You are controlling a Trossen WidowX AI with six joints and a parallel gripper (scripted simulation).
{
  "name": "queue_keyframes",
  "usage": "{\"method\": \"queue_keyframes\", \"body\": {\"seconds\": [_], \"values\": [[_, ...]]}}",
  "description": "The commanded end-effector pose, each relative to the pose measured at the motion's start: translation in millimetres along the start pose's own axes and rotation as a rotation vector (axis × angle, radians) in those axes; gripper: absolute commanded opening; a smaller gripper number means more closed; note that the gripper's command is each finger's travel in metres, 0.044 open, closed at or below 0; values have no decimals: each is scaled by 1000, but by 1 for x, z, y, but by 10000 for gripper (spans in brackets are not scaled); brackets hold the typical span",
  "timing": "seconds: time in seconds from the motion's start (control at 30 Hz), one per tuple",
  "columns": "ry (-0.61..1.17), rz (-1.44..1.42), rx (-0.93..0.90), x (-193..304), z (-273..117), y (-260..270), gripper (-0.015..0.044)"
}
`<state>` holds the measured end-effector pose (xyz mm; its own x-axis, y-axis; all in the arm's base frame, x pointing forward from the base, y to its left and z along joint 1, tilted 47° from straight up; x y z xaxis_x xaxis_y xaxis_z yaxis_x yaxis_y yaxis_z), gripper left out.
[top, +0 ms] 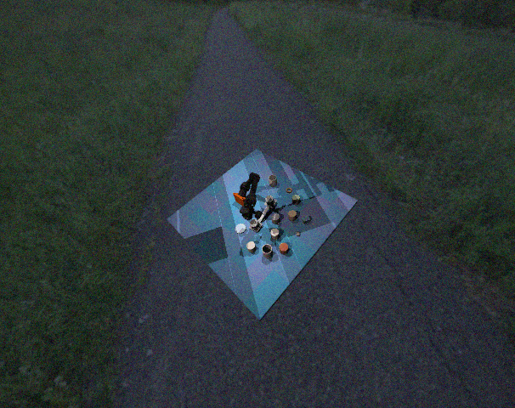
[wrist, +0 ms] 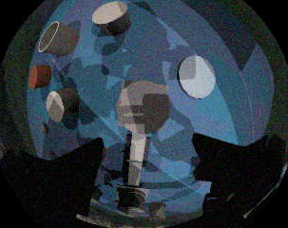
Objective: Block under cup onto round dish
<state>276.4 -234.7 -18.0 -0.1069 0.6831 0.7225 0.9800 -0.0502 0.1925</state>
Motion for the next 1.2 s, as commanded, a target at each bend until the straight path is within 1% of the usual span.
{"method": "queue_keyframes", "body": {"seconds": [0.0, 0.27, 0.43, 0.6, 1.17], "values": [[-19, 118, 61, -10, 15, 11, 440], [-23, 137, 70, -12, 18, 12, 440], [-22, 137, 69, -12, 32, 11, 440], [-22, 137, 69, -12, 35, 11, 440], [-22, 137, 69, -13, 63, 10, 440]]}}
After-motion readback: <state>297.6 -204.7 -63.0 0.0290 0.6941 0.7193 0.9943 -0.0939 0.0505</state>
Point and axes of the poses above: the point midway between the two fingers, 35 mm back from their tips, its own z axis out along the fingers, its own y axis across the jaws, x = y × z, the point moved 3 cm from there along -z, back along the fingers, and after that the axes turned 5 degrees about z, right-handed, at the moved point
